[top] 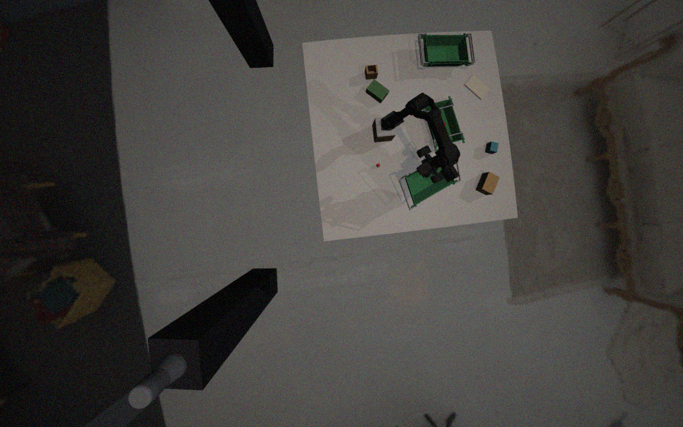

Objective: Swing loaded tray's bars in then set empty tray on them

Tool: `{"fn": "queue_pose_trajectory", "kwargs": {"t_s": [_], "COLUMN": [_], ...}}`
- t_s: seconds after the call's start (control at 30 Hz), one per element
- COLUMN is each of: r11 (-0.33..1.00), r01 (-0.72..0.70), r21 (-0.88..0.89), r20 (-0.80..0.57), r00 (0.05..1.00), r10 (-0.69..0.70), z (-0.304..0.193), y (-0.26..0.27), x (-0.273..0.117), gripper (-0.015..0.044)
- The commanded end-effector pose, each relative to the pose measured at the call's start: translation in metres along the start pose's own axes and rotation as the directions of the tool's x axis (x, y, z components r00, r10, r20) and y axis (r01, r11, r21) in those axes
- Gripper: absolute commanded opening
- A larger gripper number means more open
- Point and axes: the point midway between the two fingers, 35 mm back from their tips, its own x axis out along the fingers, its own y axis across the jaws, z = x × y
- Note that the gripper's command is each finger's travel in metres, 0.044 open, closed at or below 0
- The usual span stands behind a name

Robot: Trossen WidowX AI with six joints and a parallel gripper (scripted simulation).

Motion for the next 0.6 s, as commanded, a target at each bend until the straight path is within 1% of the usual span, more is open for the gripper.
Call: {"fn": "queue_pose_trajectory", "kwargs": {"t_s": [0.0, 0.57], "r11": [0.999, 0.955], "r01": [-0.018, -0.015], "r21": [-0.051, -0.295], "r20": [0.001, -0.006], "r00": [1.000, 1.000], "r10": [0.018, 0.014], "z": [-0.012, -0.075], "y": [0.002, -0.012], "x": [-0.004, -0.003], "gripper": [0.0000, 0.0000]}}
